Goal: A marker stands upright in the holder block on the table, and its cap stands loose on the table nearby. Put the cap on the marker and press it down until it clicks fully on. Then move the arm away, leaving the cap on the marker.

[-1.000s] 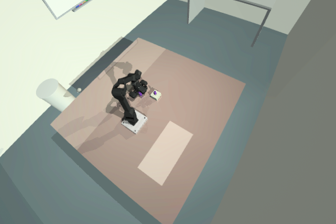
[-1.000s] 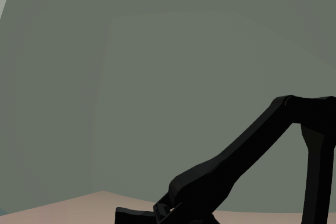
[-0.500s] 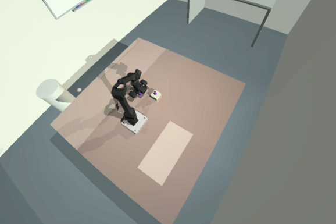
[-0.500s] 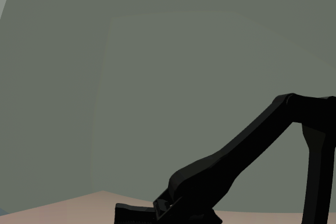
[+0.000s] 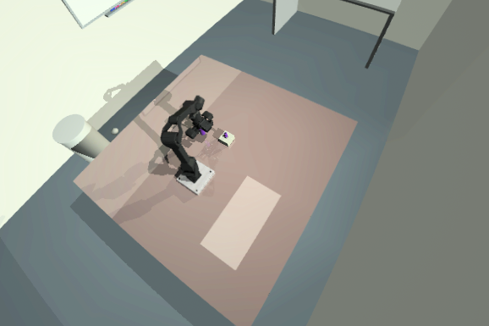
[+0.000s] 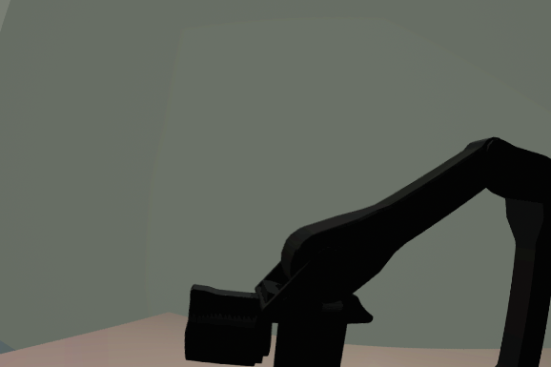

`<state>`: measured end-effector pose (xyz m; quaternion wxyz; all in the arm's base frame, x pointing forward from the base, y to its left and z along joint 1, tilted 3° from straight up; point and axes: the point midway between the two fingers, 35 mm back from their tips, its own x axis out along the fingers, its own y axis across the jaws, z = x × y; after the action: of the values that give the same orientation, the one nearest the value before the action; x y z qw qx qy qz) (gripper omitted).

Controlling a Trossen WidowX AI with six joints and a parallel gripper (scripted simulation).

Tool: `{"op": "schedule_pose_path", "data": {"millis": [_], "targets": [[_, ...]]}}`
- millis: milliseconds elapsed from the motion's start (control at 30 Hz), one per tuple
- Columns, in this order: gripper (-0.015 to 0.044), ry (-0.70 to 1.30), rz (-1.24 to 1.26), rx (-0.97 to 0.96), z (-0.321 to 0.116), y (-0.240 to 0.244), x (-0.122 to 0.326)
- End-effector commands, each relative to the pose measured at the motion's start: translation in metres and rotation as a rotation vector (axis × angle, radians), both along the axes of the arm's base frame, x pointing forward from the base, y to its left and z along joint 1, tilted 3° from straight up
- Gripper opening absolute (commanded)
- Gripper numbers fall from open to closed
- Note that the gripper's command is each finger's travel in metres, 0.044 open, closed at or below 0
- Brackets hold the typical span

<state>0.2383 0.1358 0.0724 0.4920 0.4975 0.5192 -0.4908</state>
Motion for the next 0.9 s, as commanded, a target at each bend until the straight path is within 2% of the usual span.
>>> {"op": "schedule_pose_path", "data": {"millis": [0, 867], "targets": [[0.0000, -0.002, 0.003, 0.004, 0.009, 0.000, 0.000], [0.0000, -0.006, 0.011, 0.001, 0.032, -0.063, 0.046]]}}
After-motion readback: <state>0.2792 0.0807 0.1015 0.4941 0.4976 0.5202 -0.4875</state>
